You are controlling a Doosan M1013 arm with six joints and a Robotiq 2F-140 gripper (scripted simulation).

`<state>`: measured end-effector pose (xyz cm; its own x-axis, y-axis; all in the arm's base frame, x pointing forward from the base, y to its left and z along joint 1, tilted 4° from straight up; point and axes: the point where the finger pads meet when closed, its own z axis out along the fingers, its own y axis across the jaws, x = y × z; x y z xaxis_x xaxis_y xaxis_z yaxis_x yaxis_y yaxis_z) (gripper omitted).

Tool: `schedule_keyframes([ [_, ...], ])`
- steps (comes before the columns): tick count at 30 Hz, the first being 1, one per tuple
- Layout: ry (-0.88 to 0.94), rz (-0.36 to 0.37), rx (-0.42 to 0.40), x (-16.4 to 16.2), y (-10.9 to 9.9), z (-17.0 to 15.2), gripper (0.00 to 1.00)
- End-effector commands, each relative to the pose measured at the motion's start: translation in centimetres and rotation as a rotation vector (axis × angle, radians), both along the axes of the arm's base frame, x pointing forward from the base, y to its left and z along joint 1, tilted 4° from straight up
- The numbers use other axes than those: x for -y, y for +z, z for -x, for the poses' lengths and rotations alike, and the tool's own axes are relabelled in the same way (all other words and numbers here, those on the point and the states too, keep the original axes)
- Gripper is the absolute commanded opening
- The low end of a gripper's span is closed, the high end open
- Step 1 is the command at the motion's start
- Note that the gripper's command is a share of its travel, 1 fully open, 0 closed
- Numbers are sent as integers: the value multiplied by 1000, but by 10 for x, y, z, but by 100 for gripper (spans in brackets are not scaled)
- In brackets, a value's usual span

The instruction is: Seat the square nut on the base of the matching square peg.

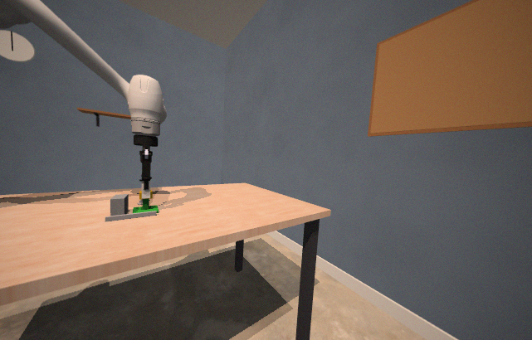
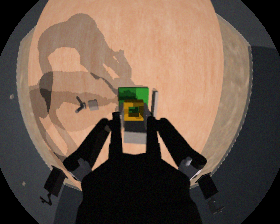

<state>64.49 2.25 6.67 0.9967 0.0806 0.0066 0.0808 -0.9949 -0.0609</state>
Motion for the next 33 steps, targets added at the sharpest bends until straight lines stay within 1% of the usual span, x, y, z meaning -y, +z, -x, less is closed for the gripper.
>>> schedule_keyframes([
  [1, 0, 0, 0, 0, 0, 0, 0],
  [4, 0, 0, 0, 0, -1, 0, 0],
  [6, 0, 0, 0, 0, -8, 0, 0],
  [8, 0, 0, 0, -1, -19, 0, 0],
  [10, 0, 0, 0, -1, -19, 0, 0],
  [13, 0, 0, 0, -2, -36, 1, 0],
  [15, 0, 0, 0, -3, -43, 1, 0],
  [33, 0, 0, 0, -3, -44, 1, 0],
])
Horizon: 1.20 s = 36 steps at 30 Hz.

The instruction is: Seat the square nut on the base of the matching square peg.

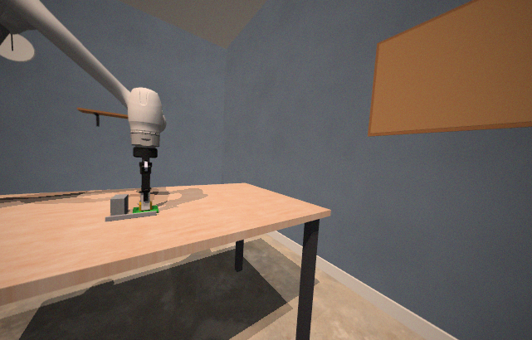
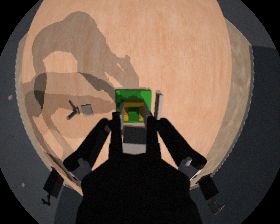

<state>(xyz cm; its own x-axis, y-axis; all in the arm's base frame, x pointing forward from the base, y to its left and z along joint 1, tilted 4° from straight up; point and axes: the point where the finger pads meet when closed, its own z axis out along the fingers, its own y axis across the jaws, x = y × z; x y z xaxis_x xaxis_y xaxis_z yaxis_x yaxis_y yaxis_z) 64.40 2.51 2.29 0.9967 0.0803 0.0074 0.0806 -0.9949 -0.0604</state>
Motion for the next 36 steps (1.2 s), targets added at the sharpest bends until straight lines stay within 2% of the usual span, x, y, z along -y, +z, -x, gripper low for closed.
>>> schedule_keyframes([
  [1, 0, 0, -1, 0, 0, 0, 0],
  [7, 0, 0, -1, 0, 0, 0, 0],
  [8, 0, 0, -1, 0, 0, 0, 100],
  [30, 0, 0, -1, 0, 1, 0, 100],
  [31, 0, -1, -1, 0, 9, -1, 100],
  [32, 0, -1, -1, 1, 25, -2, 100],
  [34, 1, -2, -1, 5, 78, -4, 100],
  [36, 1, -1, 0, 7, 114, -2, 100],
])
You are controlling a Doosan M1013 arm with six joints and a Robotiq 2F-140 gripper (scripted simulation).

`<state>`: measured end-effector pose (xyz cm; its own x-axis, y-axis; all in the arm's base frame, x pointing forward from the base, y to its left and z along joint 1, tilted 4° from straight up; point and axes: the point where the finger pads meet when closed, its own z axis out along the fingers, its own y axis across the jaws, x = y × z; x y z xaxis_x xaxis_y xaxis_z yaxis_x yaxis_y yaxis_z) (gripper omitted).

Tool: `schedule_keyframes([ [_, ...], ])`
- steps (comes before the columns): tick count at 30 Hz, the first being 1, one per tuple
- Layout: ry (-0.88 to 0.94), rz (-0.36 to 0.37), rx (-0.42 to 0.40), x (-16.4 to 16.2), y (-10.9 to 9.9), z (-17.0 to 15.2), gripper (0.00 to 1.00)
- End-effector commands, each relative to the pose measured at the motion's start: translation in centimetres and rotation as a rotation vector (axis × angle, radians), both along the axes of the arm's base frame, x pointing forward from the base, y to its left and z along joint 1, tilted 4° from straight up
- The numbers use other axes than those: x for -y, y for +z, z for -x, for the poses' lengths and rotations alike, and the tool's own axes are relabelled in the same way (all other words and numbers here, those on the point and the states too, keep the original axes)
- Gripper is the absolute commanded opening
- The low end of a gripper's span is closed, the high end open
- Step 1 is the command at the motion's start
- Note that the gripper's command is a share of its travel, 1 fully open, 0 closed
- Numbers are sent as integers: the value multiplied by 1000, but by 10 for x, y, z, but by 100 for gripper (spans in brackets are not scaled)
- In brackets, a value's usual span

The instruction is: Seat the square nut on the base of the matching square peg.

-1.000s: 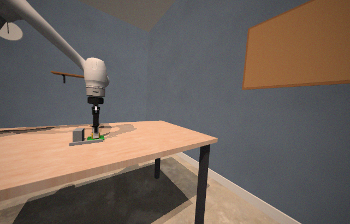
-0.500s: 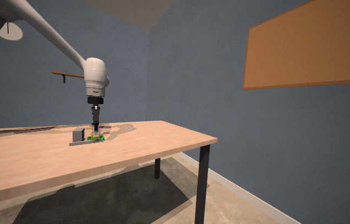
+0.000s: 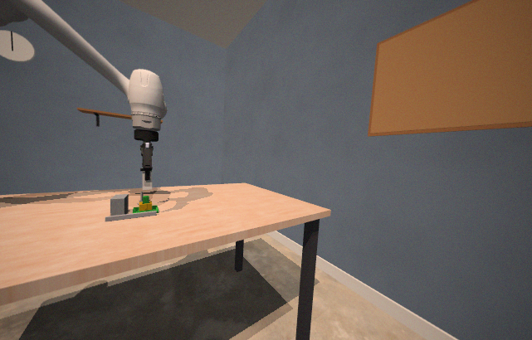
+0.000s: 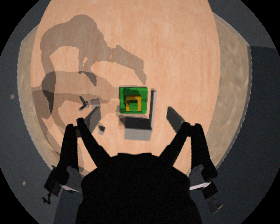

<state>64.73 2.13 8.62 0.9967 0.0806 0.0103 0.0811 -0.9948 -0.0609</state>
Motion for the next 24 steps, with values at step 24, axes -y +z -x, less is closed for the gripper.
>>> schedule_keyframes([
  [24, 0, 0, -3, 6, 97, 5, 100],
])
